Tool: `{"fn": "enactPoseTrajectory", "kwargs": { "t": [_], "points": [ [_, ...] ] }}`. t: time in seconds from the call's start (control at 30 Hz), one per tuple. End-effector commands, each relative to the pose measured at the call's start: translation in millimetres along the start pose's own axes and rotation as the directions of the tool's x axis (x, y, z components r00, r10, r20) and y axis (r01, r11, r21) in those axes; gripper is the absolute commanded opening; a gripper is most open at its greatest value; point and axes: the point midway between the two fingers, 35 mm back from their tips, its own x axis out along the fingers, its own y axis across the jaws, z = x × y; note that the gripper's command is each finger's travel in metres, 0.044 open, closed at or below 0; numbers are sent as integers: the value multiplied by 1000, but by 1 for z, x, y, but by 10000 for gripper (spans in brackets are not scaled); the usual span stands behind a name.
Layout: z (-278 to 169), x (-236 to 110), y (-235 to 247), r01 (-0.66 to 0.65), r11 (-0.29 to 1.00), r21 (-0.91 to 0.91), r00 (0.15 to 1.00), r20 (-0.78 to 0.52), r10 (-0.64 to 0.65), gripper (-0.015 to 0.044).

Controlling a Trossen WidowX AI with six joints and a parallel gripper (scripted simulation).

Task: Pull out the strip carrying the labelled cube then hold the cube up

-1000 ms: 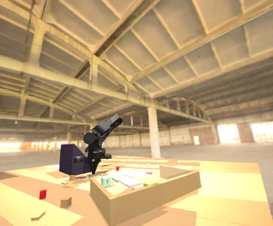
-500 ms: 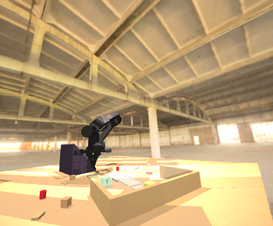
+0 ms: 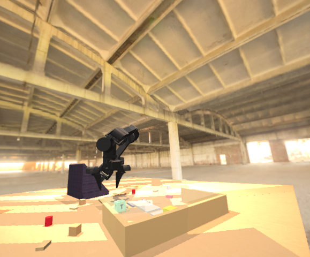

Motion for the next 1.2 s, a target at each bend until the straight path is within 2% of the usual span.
{"fn": "enactPoseTrajectory", "kwargs": {
  "t": [0.0,0.73,1.17],
  "points": [
    [15,0,-2,-8,1000,9,1000,-8,8,440],
    [103,-15,-5,-7,1000,5,1000,-5,7,440],
    [145,-11,-7,-7,1000,4,1000,-3,7,440]
  ]
}}
